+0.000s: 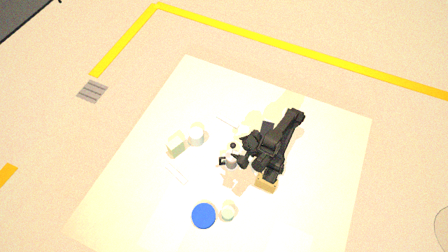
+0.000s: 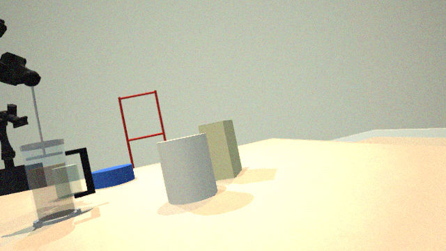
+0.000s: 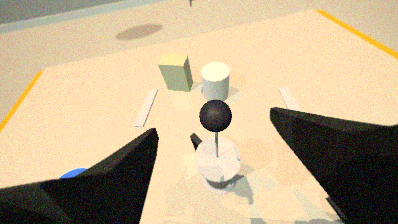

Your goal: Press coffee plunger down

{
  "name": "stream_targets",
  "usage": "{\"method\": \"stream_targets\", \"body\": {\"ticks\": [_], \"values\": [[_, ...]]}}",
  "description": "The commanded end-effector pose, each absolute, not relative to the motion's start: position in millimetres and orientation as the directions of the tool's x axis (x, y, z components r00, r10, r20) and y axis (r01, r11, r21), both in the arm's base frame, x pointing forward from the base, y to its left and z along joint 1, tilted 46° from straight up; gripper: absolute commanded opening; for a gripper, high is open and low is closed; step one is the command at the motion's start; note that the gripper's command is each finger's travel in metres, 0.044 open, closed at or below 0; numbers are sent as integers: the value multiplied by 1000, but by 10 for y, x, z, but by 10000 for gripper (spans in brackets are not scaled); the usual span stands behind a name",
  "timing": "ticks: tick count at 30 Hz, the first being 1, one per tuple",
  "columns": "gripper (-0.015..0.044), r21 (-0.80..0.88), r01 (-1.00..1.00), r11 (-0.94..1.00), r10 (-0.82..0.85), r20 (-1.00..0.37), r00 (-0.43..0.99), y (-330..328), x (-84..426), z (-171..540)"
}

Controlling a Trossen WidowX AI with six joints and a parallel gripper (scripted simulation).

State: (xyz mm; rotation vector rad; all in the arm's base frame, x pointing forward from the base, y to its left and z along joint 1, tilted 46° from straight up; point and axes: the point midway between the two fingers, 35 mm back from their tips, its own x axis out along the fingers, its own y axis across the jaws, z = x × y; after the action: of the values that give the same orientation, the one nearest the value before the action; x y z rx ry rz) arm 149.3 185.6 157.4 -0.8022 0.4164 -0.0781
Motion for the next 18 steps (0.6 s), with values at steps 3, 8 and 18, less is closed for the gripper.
{"method": "stream_targets", "body": {"ticks": [3,8,18], "values": [[440,-710,-82,699,-223,-326,919,1830,1579,1567],[440,-712,-76,698,-227,-320,920,1809,1653,1550],[309,-714,-70,696,-231,-315,921,1792,1704,1542]]}}
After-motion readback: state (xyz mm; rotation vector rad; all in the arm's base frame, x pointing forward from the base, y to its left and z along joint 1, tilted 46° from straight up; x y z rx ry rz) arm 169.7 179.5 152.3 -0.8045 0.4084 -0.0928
